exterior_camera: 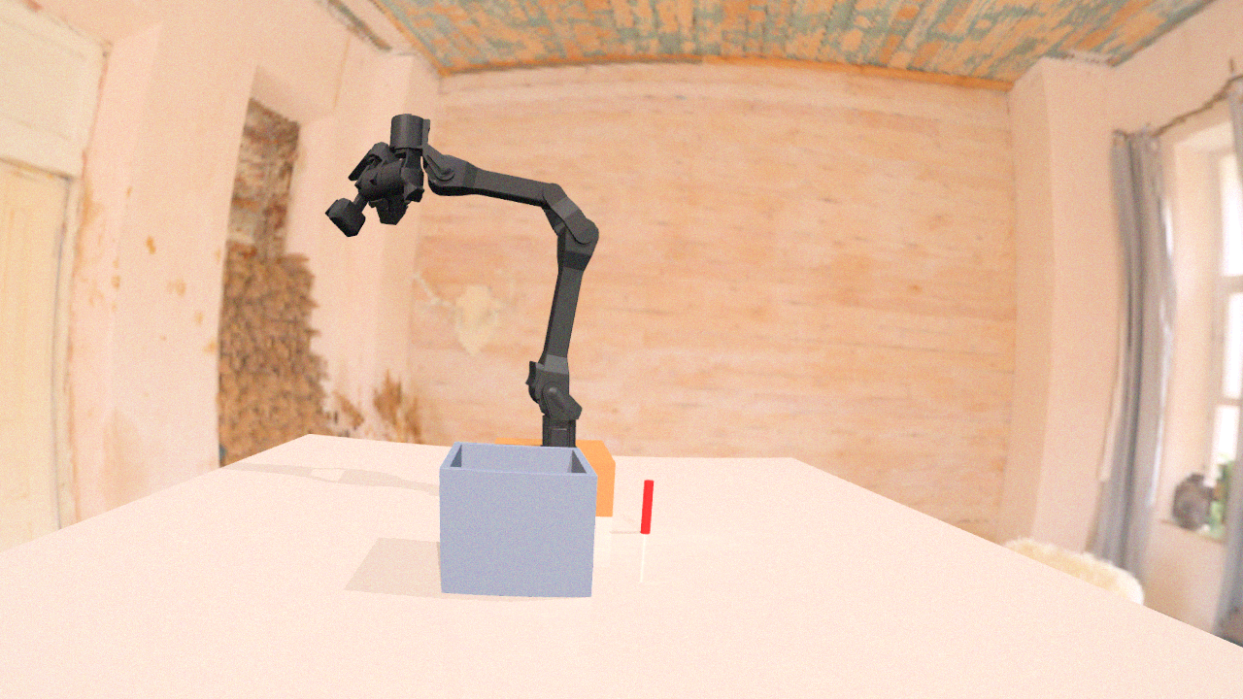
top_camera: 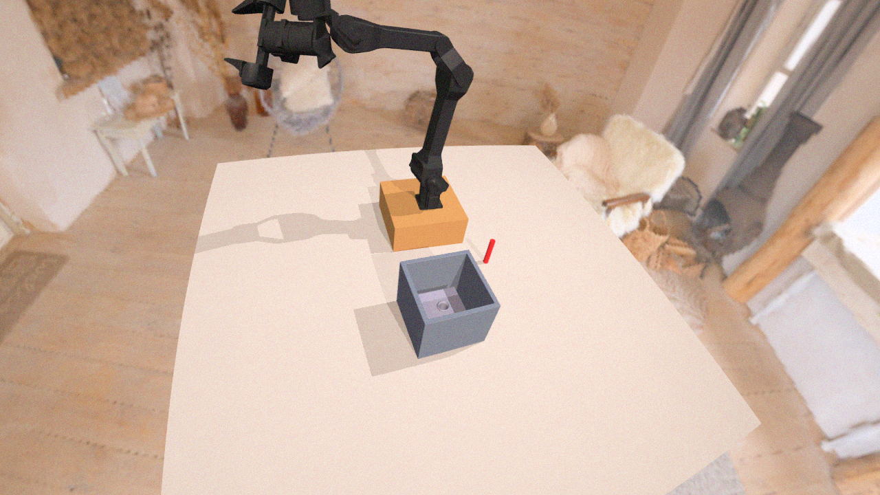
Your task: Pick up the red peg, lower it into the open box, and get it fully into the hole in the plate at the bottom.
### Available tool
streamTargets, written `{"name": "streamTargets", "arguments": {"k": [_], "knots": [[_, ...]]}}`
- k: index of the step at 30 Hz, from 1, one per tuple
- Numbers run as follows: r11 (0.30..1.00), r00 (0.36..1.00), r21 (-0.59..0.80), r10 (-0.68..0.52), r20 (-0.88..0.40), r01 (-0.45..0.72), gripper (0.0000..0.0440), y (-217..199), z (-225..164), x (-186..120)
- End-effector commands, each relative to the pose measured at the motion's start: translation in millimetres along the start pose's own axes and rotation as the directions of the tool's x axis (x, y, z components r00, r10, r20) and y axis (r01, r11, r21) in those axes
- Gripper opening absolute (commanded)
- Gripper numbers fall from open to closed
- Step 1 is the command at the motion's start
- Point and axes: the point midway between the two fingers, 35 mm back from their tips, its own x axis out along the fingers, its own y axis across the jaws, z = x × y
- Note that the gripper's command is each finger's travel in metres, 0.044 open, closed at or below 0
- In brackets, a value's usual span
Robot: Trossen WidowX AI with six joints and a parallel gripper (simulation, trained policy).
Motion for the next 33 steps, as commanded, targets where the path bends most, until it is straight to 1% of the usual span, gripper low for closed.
{"name": "streamTargets", "arguments": {"k": [1,8,15,24,33], "knots": [[0.998,0.994,0.042,-0.044,-0.098,0.049,0.044,-2.2,-24.8,-24.7],[0.983,0.957,0.101,-0.122,-0.265,0.153,0.044,-7.8,-61.8,-71.5],[0.952,0.89,0.136,-0.199,-0.41,0.276,0.044,-14.8,-88.5,-118.0],[0.884,0.771,0.144,-0.297,-0.563,0.445,0.044,-25.4,-110.4,-176.2],[0.786,0.627,0.109,-0.391,-0.674,0.608,0.044,-38.3,-120.1,-231.7]]}}
